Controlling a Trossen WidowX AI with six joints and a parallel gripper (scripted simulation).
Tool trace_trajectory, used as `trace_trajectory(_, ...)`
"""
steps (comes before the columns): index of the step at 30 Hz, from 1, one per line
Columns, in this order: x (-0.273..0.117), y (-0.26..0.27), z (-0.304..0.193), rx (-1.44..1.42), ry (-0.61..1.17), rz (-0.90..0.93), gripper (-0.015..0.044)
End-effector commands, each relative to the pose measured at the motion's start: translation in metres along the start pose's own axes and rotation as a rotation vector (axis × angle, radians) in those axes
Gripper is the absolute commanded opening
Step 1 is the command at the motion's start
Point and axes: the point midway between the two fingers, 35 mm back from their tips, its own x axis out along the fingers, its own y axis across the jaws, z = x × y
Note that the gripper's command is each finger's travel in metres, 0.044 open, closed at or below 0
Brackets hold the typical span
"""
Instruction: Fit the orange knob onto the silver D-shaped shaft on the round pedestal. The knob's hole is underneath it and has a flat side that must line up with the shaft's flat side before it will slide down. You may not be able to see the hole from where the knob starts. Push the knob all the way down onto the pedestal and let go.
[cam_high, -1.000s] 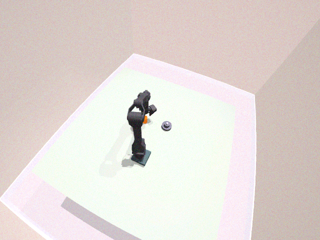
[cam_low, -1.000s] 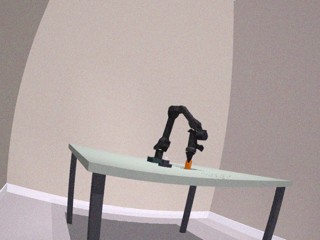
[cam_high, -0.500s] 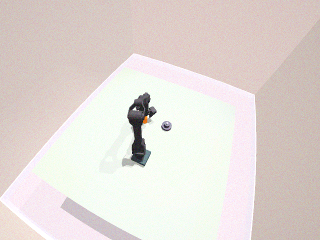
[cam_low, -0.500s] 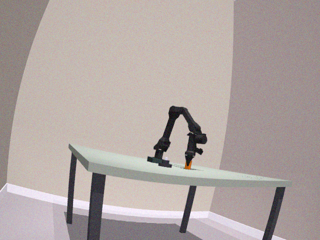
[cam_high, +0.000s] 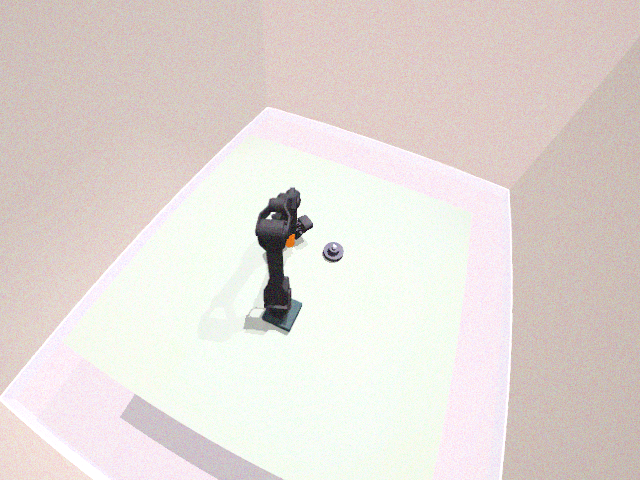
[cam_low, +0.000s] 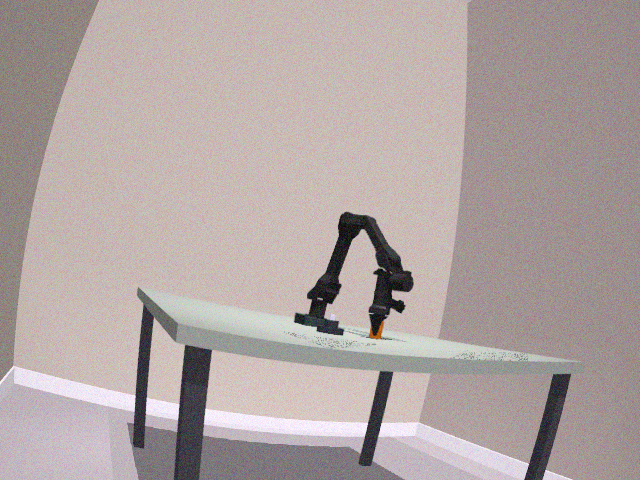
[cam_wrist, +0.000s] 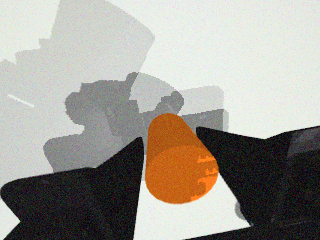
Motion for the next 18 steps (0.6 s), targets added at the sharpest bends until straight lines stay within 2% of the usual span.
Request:
trace_trajectory(1,0.001,0.000,0.000,0.003,-0.002,0.002,0.0171)
trace_trajectory(6,0.001,0.000,0.000,0.003,-0.002,0.002,0.0138)
trace_trajectory(11,-0.007,-0.001,0.002,0.003,-0.002,0.002,0.0006)
trace_trajectory(18,-0.028,-0.004,0.005,0.003,-0.002,0.002,0.0000)
